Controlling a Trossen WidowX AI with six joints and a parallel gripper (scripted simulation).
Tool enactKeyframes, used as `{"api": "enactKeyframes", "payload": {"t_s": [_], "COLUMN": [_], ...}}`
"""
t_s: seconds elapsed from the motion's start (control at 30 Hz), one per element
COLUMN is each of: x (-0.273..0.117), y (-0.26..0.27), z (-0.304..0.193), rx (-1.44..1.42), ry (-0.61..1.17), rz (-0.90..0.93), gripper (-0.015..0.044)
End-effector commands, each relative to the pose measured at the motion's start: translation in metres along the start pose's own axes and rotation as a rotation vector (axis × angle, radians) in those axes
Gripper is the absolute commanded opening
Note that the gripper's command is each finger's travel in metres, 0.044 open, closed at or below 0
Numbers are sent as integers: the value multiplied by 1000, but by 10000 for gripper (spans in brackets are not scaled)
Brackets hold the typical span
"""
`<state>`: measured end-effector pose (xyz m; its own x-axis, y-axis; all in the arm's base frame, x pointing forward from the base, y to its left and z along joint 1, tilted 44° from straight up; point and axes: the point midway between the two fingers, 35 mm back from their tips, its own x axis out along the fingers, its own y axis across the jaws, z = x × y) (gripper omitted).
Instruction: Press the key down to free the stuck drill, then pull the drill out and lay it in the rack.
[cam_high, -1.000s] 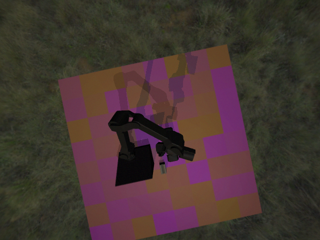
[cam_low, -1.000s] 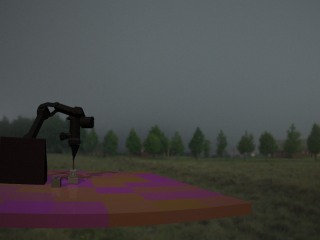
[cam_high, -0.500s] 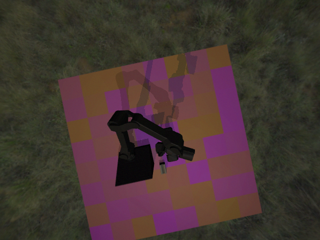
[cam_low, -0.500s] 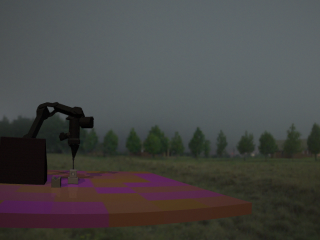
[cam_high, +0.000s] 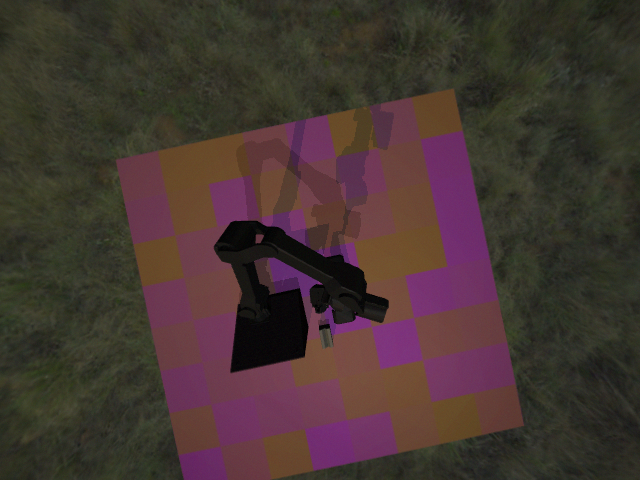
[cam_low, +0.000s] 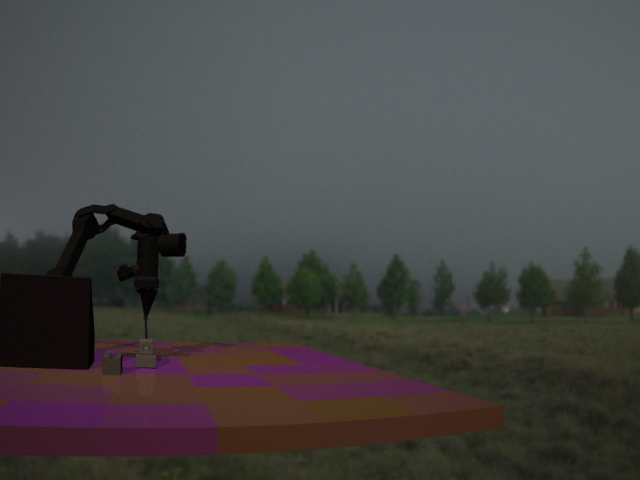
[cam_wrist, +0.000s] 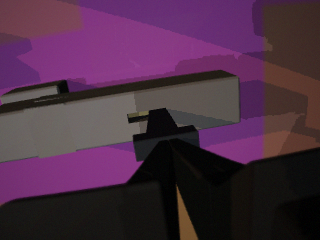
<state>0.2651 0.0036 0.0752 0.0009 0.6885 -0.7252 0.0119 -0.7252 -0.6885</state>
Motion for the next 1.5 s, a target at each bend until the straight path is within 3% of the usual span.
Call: {"api": "enactKeyframes", "payload": {"t_s": [0.0, 1.47], "x": [3, 19], "y": [0, 0], "z": [1, 2], "rx": [2, 2], "ry": [-7, -7], "rz": [-4, -4], "gripper": [0, 0]}}
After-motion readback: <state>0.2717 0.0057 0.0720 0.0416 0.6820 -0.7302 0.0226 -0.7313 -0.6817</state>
